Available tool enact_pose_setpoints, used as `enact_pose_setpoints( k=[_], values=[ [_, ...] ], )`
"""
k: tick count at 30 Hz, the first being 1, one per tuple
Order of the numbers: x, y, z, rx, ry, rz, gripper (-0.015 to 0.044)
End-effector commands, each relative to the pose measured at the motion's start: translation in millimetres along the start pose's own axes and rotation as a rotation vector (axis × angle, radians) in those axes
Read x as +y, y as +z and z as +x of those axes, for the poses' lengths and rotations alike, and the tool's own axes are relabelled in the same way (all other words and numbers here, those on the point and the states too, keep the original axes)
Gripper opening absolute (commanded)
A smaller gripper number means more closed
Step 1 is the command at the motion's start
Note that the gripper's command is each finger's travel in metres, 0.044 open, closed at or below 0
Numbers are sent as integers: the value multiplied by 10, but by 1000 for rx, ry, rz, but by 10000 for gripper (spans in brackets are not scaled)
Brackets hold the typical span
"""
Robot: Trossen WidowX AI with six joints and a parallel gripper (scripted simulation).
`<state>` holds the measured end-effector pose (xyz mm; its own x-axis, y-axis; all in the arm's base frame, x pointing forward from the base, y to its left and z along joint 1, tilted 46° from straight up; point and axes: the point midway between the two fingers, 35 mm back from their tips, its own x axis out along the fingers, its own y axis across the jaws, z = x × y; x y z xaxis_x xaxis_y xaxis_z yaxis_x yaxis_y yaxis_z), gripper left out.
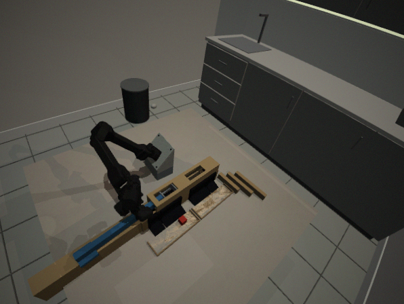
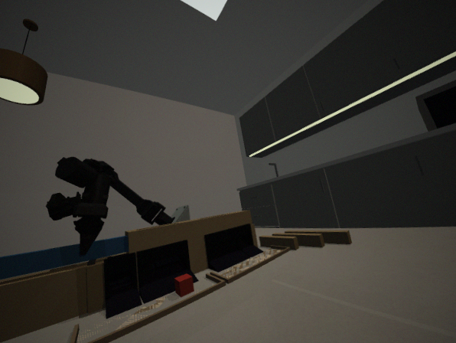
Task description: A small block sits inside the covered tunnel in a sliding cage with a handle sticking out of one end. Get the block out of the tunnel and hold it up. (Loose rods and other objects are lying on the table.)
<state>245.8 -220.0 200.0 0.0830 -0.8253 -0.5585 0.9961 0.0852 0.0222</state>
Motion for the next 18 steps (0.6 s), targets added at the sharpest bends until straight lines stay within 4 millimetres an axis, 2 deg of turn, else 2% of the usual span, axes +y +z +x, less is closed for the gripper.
enact_pose_setpoints(
  k=[1, 5, 11, 12, 13, 18],
  values=[
    [5, 3, -5, -1, 1, 2, 184],
    [28, 11, -92, -5, -7, 16, 289],
    [79, 48, -351, -27, -24, 51, 440],
    [83, 52, -374, -29, -25, 54, 440],
    [51, 9, -266, -14, -19, 37, 440],
    [38, -32, -339, -30, -25, 55, 440]
  ],
)
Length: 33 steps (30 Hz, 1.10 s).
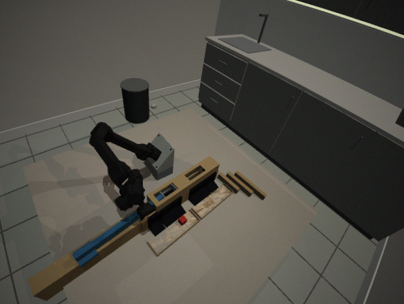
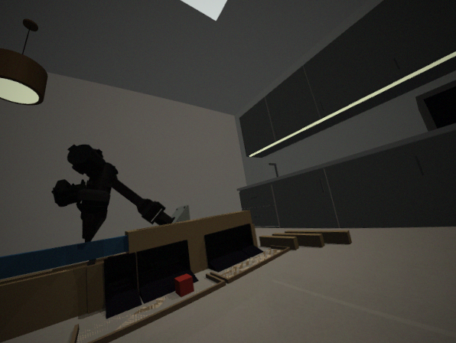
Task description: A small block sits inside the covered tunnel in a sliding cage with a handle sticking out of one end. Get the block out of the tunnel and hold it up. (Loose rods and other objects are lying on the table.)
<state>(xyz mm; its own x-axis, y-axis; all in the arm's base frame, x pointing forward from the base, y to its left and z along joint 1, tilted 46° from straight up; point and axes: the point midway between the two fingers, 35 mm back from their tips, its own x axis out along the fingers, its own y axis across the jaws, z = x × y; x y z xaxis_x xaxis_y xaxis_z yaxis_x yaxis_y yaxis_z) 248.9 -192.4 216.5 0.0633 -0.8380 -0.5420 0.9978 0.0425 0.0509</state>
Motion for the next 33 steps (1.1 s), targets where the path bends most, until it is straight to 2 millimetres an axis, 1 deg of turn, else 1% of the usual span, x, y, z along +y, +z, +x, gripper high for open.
enact_pose_setpoints(
  k=[1, 25, 26, 33],
  values=[
    [-22, -16, -14, -9, -5, 8, 440],
    [-90, -81, 344, -11, -5, 8, 440],
    [-70, -51, 290, -16, -6, 15, 414],
    [-70, -51, 290, -16, -6, 15, 230]
  ],
)
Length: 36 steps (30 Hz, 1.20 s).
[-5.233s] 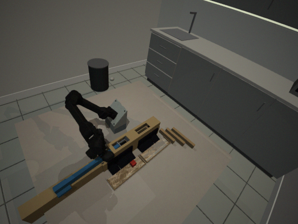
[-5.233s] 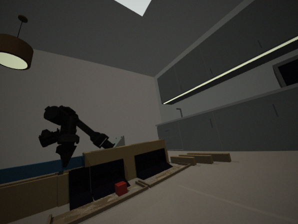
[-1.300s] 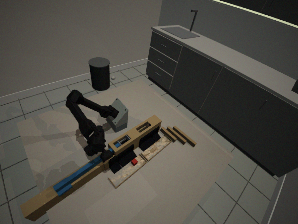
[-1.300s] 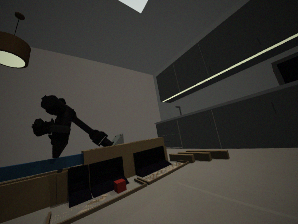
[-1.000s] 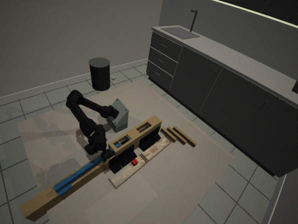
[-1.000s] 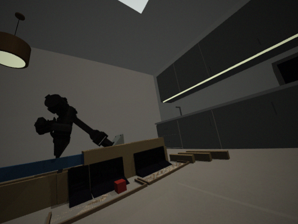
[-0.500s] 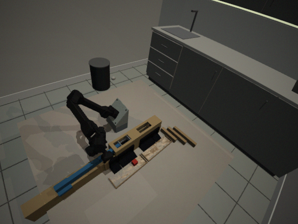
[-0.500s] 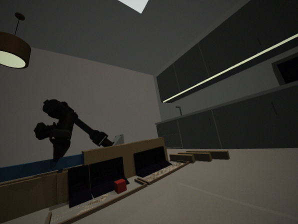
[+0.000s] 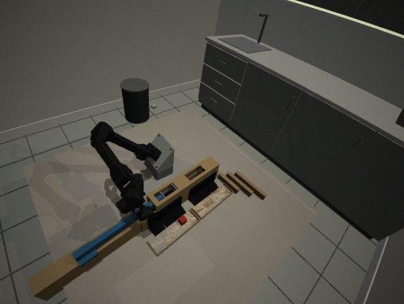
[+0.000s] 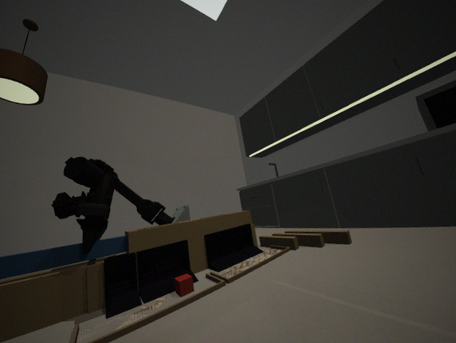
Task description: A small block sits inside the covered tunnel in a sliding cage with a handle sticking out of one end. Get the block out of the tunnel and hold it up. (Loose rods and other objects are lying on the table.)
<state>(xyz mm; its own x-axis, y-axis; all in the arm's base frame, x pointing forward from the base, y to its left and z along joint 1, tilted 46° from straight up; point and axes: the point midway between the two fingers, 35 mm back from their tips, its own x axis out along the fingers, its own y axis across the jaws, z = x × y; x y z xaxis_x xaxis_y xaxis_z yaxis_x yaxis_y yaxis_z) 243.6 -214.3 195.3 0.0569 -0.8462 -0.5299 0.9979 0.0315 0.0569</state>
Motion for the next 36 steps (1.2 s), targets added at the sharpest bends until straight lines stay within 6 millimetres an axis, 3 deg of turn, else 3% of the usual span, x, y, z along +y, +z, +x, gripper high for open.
enact_pose_setpoints(
  k=[1, 7, 11, 32, 36],
  values=[
    [2, 7, -4, -1, 0, 4, 204],
    [2, 7, -4, -1, 0, 4, 46],
    [2, 12, -3, -1, 0, 4, 0],
    [-27, 572, 166, 0, 2, -2, 0],
    [-30, 592, 171, 0, 2, -2, 0]
  ],
)
